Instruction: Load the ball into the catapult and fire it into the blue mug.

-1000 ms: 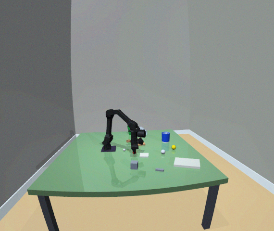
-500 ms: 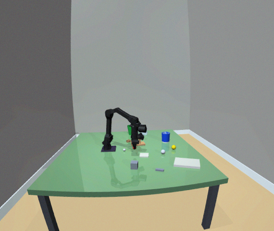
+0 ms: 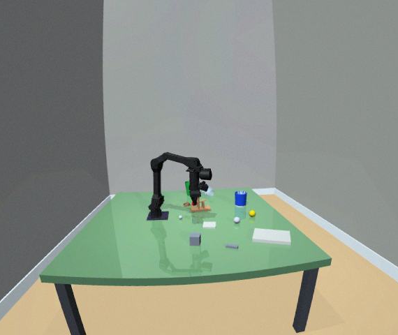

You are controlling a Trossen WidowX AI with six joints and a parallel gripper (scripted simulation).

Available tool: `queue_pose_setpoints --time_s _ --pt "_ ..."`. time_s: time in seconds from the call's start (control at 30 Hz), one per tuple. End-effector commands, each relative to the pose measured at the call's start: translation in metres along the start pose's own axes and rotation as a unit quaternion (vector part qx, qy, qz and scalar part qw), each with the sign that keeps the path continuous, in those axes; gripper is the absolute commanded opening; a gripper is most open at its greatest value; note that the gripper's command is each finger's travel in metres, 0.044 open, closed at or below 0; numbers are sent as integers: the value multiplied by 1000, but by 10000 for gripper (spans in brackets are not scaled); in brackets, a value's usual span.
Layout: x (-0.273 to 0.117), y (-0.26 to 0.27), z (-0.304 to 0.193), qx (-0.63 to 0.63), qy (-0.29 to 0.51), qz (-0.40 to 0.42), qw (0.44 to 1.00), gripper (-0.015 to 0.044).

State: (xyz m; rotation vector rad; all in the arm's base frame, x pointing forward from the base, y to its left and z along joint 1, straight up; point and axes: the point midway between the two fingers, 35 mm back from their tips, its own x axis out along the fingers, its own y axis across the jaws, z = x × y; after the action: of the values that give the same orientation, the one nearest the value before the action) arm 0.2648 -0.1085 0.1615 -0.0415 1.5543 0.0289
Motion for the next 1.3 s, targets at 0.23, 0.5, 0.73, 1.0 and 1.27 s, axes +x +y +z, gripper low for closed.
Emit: queue_pose_setpoints --time_s 0.23,0.5,0.73,1.0,1.27 --pt "-2 28 6 -7 12 10 1000 0" --pt "6 69 9 -21 39 22 999 0" --pt "12 104 6 -32 65 27 997 0" --pt "19 142 -2 -42 96 27 994 0" --pt "25 179 -17 -52 129 19 990 0"
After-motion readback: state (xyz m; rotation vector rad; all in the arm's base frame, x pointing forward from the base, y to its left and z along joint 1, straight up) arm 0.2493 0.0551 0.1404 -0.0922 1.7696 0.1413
